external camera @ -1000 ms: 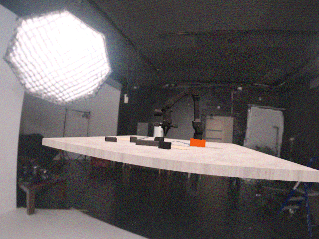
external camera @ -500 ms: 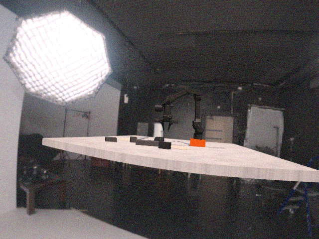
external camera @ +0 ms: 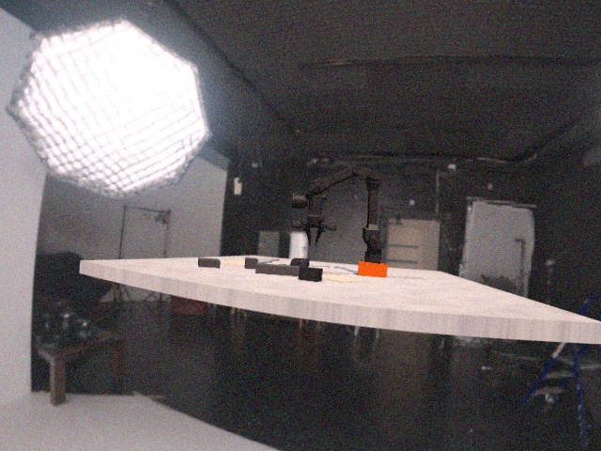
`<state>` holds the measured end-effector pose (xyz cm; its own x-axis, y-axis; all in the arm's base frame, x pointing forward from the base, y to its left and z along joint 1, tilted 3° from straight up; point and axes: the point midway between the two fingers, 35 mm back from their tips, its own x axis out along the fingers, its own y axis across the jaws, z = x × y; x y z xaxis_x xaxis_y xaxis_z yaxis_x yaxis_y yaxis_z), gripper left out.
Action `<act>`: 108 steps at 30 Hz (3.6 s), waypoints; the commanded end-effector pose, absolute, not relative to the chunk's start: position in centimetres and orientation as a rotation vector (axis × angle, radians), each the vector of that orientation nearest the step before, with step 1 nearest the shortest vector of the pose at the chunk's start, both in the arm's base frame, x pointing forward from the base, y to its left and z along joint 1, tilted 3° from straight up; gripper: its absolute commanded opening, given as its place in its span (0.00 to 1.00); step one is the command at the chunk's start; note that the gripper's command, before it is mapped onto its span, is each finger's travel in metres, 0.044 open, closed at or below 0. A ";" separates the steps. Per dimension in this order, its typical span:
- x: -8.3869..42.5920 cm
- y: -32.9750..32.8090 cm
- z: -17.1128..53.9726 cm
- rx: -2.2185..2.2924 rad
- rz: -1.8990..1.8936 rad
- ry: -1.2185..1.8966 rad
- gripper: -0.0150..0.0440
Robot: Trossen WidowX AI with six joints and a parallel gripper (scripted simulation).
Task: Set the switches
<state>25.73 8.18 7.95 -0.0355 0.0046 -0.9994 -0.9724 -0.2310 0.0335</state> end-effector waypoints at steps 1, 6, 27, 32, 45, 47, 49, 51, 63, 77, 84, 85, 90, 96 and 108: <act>25.8 8.2 8.1 -1.358 1.408 1.105 0.25; 25.8 8.2 8.1 -1.358 1.408 1.105 0.25; 25.8 8.2 8.0 -1.355 1.411 1.111 0.96; 28.4 9.9 7.6 -1.325 1.463 1.163 0.73; 34.4 15.1 3.0 -1.238 1.601 1.335 0.25; 34.6 15.4 2.6 -1.234 1.607 1.345 0.25; 34.6 15.4 2.6 -1.234 1.607 1.345 0.25; 34.6 15.4 2.6 -1.234 1.607 1.345 0.25; 34.7 15.4 0.9 -1.234 1.607 1.344 0.25; 34.7 15.5 -1.3 -1.234 1.608 1.344 0.25; 34.7 15.5 -2.4 -1.234 1.608 1.344 0.25; 34.7 15.5 -2.5 -1.234 1.608 1.344 0.25; 34.6 15.5 -2.5 -1.234 1.608 1.344 0.25; 34.4 15.4 -2.5 -1.233 1.608 1.344 0.25; 33.9 15.3 -2.5 -1.233 1.608 1.344 0.25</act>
<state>34.27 15.33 -2.40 -0.2989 -0.0657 -0.9520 -0.9251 -0.2250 0.3059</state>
